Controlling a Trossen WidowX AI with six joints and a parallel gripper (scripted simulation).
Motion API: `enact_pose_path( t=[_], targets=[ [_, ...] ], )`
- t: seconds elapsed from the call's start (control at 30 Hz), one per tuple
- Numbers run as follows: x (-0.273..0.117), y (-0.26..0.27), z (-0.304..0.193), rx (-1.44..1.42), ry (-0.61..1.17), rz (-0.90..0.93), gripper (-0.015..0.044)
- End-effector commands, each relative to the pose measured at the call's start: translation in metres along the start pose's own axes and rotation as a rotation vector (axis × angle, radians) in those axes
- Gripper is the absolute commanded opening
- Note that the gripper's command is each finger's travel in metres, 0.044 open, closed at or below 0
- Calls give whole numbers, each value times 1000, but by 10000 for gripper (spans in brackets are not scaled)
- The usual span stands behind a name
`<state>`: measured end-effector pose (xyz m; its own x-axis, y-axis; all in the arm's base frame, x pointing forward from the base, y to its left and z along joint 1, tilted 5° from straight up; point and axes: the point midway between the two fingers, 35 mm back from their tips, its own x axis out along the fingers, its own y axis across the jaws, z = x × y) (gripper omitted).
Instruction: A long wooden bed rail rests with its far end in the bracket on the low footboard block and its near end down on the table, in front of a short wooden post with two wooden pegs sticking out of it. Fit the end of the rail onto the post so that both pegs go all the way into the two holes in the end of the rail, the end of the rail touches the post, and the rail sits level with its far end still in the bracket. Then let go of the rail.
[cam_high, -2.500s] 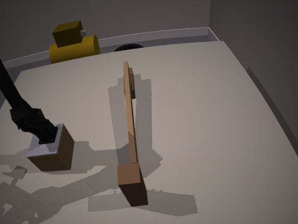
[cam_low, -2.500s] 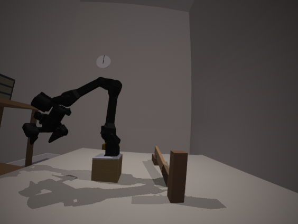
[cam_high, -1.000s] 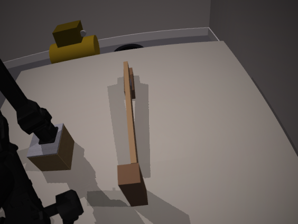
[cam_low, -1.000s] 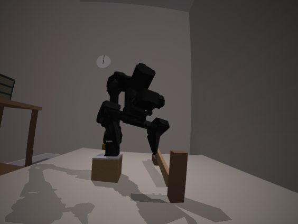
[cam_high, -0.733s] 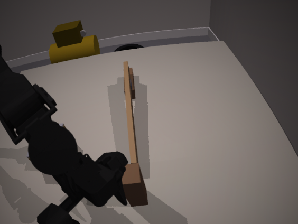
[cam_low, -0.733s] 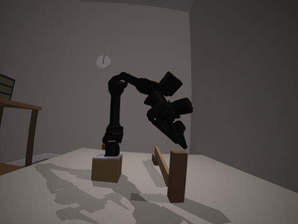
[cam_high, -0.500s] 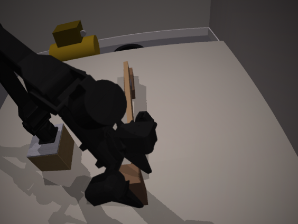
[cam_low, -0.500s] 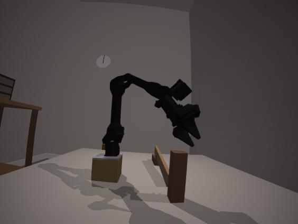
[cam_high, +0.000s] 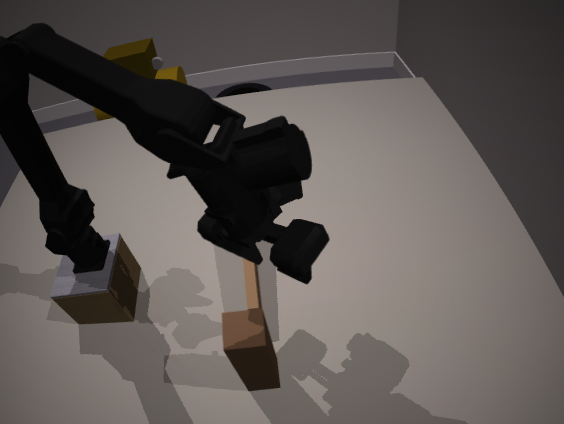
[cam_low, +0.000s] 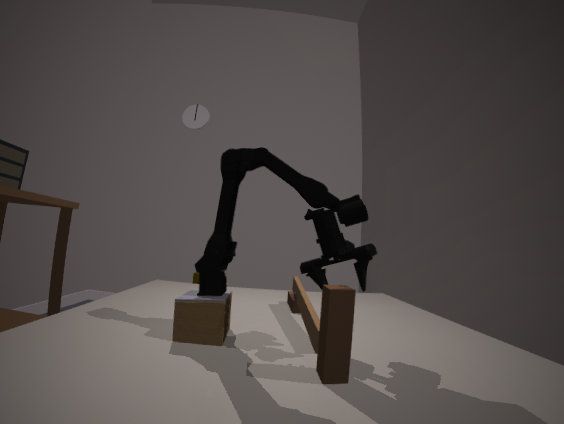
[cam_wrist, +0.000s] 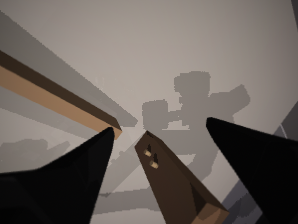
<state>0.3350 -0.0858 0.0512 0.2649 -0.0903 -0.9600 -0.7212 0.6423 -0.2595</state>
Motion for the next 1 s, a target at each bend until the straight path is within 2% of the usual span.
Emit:
enact_pose_path(
  t=[0.0, 0.13, 0.43, 0.97],
  targets=[
    [16, 57, 24, -367, 8, 181, 440],
    [20, 108, 37, -730, -5, 341, 440],
    [20, 113, 39, -747, -7, 349, 440],
    [45, 120, 38, -747, -7, 349, 440]
  ],
)
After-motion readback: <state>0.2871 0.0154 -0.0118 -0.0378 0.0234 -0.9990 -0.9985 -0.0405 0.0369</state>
